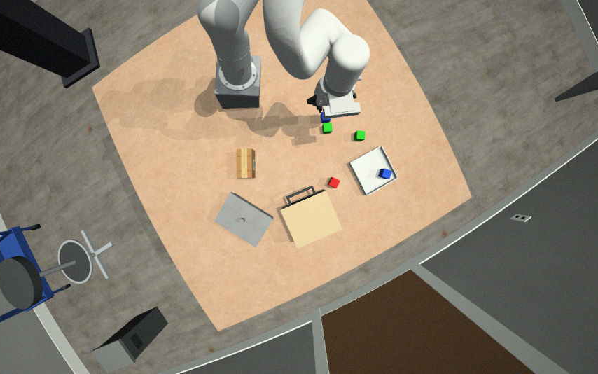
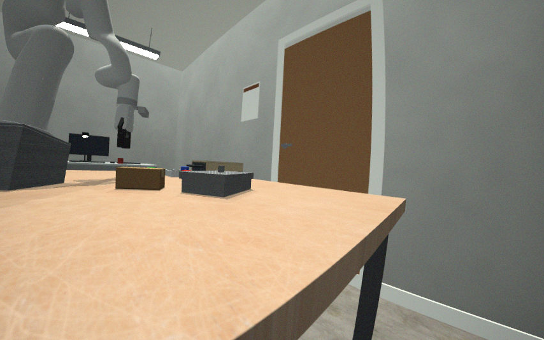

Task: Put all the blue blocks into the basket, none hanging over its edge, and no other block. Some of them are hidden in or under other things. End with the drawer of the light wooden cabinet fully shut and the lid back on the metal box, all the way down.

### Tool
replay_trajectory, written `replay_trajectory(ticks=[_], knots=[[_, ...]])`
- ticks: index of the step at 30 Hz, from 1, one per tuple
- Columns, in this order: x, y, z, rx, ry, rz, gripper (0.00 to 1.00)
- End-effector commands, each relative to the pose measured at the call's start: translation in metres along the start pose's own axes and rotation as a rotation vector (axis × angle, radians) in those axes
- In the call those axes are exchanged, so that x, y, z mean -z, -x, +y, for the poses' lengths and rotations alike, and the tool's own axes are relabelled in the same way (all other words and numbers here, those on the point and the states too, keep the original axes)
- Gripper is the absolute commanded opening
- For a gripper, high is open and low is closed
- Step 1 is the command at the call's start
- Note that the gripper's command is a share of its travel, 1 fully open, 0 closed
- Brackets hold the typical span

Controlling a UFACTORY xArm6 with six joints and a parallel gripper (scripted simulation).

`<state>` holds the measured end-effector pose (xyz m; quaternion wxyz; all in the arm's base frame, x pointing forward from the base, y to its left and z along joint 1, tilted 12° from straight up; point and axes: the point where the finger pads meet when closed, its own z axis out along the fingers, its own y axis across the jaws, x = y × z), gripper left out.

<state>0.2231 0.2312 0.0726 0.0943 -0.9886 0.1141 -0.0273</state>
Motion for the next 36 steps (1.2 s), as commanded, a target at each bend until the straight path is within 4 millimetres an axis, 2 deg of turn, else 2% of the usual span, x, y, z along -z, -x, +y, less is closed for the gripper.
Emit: replay_trajectory(ticks=[1, 5, 16, 36], knots=[[-0.026, -0.002, -0.004, 0.001, -0.006, 0.001, 0.61], [-0.042, -0.002, -0.004, 0.001, -0.006, 0.001, 0.61], [-0.061, -0.002, -0.004, 0.001, -0.006, 0.001, 0.61], [-0.068, -0.002, -0.004, 0.001, -0.005, 0.001, 0.61]])
